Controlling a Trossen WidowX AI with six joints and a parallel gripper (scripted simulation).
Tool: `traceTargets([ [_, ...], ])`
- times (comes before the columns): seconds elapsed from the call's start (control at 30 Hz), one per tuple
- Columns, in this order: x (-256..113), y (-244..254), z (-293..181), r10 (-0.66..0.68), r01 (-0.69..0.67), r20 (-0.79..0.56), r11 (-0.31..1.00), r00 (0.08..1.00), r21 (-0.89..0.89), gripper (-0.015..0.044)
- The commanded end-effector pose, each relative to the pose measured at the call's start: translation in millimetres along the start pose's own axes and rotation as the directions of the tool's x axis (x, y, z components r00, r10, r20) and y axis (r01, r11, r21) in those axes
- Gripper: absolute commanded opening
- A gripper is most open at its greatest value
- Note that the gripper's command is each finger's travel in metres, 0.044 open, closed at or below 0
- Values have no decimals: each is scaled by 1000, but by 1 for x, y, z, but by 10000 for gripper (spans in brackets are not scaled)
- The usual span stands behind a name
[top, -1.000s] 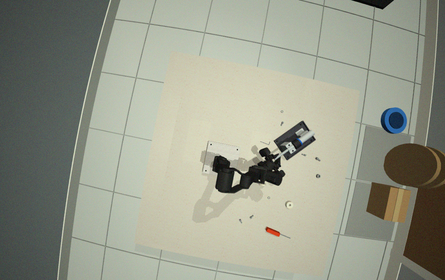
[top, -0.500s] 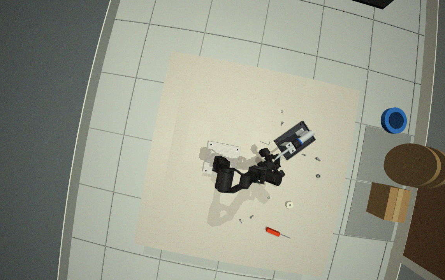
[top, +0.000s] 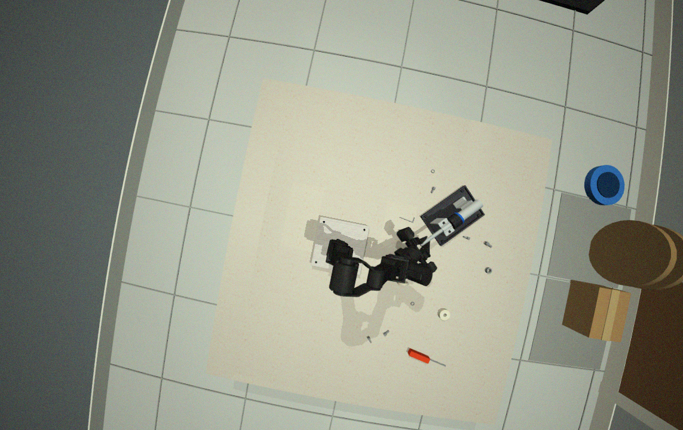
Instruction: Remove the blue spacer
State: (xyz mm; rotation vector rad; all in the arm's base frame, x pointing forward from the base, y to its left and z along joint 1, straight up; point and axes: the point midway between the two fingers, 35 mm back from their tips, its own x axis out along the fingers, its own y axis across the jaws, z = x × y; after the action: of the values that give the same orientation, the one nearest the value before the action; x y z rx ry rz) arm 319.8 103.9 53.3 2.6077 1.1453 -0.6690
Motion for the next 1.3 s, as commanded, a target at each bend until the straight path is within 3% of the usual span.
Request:
traceTargets([
  [0.0,-1,0,1,-1,1,0,1000,1000,-2,0],
  [1.27,-5,0,3,-1,1,0,1000,1000,-2,0],
])
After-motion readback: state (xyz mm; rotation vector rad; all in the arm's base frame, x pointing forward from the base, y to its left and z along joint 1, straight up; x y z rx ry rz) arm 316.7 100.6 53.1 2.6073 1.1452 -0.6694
